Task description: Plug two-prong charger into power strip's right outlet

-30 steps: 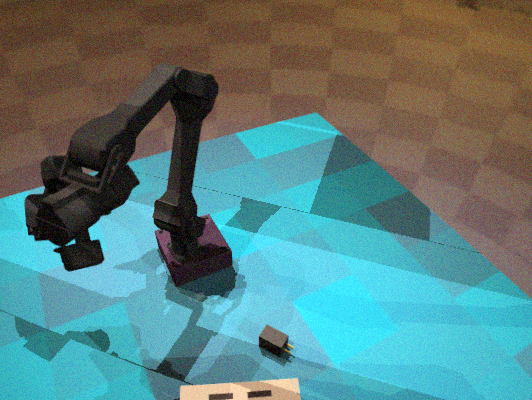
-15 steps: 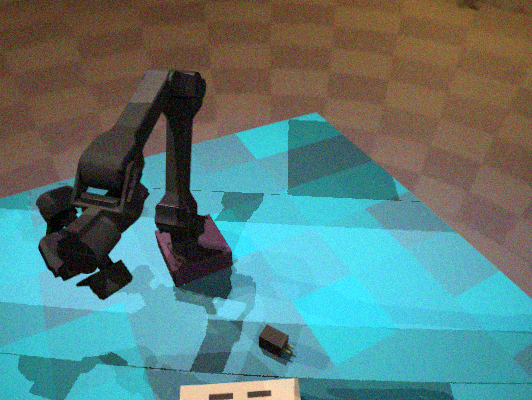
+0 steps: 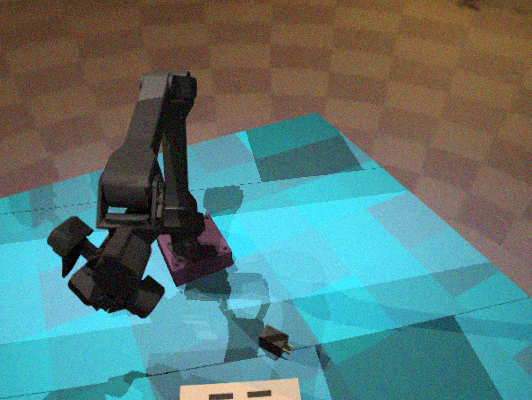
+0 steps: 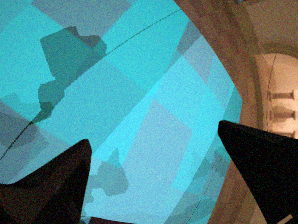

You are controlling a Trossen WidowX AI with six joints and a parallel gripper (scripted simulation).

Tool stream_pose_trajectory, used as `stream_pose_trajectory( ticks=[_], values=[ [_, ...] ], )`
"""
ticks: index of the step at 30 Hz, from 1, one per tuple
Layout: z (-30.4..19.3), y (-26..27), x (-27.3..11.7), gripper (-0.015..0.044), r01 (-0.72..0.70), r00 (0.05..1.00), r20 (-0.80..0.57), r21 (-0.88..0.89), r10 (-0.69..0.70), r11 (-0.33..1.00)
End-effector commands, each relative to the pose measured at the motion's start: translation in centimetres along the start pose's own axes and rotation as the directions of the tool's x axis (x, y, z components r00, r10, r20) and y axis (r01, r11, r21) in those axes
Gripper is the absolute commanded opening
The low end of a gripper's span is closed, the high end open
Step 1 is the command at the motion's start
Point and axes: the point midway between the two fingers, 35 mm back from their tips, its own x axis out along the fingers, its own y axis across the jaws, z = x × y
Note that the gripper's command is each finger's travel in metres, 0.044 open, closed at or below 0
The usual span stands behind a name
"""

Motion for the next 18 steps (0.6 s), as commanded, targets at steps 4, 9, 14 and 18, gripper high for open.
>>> stream_pose_trajectory(
  ticks=[4,9,14,18],
  values=[
    [0.6,3.4,-0.6,0.0440,-0.077,0.997,0.012,-0.132,0.080,0.988],
    [0.8,5.8,-1.2,0.0440,-0.133,0.990,0.013,-0.230,0.140,0.964],
    [0.7,8.1,-1.9,0.0440,-0.178,0.982,0.010,-0.320,0.191,0.931],
    [0.5,9.9,-2.4,0.0440,-0.211,0.973,0.004,-0.390,0.231,0.896]
  ],
)
